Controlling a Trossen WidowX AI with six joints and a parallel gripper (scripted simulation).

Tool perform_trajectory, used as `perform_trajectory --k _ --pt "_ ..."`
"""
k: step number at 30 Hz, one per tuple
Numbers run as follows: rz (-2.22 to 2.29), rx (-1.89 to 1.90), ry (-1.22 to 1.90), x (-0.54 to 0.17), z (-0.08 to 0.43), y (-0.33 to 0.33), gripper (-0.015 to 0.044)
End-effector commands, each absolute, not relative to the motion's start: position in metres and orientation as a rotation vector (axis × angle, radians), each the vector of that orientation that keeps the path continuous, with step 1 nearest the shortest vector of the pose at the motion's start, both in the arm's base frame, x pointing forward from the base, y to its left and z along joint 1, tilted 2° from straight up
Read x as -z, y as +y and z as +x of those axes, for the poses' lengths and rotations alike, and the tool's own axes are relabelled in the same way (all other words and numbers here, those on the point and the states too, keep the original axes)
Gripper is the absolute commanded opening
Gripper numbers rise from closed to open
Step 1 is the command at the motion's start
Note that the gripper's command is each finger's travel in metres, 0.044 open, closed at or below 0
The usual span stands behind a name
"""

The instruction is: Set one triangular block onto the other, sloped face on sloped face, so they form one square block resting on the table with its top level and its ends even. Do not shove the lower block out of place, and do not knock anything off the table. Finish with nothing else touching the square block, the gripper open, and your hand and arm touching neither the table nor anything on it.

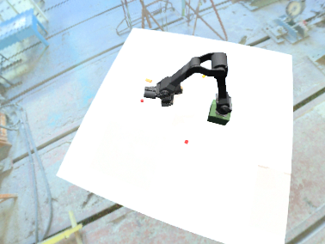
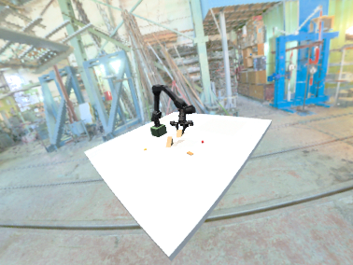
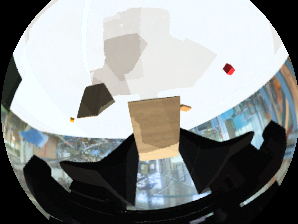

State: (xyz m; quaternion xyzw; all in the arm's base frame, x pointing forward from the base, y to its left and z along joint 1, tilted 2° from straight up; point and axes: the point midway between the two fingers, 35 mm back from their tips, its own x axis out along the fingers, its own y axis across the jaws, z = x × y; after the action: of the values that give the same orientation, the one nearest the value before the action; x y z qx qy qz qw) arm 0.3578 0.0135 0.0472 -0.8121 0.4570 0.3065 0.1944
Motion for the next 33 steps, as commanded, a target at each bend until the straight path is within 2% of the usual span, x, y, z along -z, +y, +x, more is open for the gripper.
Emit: perform_trajectory --k 1,10,33 --pt "-2.273 -0.849 1.278 -0.066 0.356 0.014 0.0" --pt "-2.258 -0.882 1.27 -0.065 0.357 0.013 0.0" --pt "-1.676 -1.498 0.956 -0.074 0.367 -0.005 0.0"
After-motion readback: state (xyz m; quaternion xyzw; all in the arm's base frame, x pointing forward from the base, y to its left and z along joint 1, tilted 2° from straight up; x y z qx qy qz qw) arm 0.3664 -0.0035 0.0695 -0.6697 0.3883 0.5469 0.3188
